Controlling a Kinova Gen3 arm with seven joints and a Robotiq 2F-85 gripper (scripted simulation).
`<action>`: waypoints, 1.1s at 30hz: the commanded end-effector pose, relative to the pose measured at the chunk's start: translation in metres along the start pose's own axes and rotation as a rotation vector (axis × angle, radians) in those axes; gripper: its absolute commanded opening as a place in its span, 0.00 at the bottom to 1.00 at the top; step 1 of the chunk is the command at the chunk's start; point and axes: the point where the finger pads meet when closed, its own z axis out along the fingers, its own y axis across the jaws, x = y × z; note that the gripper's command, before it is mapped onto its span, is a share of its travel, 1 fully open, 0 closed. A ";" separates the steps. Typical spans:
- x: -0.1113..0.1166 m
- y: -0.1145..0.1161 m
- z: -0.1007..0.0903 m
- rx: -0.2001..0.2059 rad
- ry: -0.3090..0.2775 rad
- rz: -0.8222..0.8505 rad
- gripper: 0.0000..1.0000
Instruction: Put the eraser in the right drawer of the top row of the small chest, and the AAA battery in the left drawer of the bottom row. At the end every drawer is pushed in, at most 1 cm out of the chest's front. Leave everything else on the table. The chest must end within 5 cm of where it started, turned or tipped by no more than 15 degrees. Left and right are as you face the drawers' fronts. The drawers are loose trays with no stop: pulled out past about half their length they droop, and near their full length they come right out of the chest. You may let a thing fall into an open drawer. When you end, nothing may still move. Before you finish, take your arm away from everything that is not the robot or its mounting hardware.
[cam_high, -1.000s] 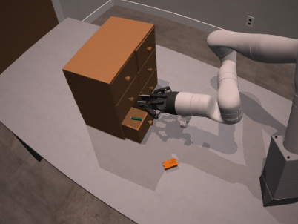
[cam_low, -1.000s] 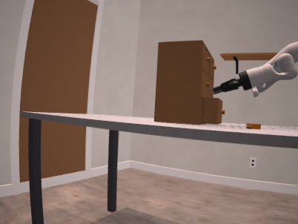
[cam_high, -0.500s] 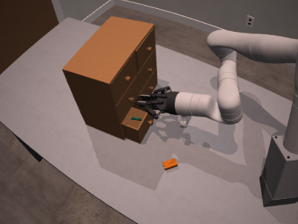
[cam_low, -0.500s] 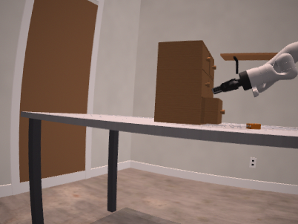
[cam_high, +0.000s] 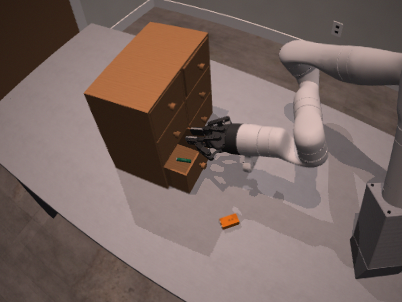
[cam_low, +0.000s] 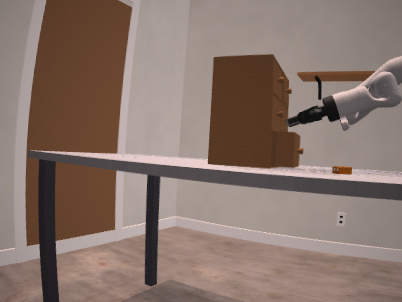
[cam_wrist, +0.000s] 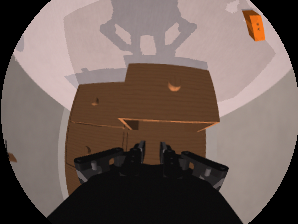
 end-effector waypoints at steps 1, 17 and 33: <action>-0.002 -0.005 -0.002 0.005 -0.004 0.002 0.24; 0.000 -0.014 -0.006 0.002 -0.004 0.002 0.24; 0.002 -0.032 -0.013 0.002 -0.004 0.003 0.24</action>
